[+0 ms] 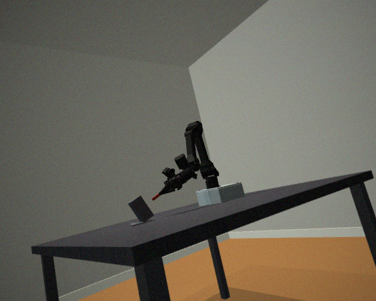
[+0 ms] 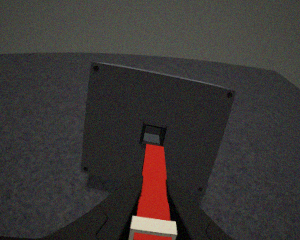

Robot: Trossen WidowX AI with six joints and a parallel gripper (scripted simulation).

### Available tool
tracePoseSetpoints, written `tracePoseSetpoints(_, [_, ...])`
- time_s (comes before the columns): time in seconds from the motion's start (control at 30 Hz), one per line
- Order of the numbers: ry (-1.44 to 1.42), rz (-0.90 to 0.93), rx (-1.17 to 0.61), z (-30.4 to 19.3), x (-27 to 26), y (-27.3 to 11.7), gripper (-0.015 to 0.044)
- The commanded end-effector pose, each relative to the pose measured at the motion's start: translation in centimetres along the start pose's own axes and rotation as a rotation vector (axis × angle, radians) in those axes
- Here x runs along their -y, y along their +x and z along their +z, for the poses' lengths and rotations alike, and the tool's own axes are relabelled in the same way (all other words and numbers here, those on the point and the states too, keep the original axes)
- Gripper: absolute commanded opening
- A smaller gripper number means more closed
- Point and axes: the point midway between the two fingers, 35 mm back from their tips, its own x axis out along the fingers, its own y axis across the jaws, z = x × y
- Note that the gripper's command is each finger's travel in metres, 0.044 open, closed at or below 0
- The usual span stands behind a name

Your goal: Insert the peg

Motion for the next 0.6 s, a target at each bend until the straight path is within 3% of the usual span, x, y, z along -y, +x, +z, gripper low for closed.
tracePoseSetpoints(0.0, [0.001, 0.003, -0.003, -0.32, -0.02, 0.46, 0.0000])
tracePoseSetpoints(0.57, [0.021, 0.009, 0.017, -0.41, 0.02, 1.37, 0.0000])
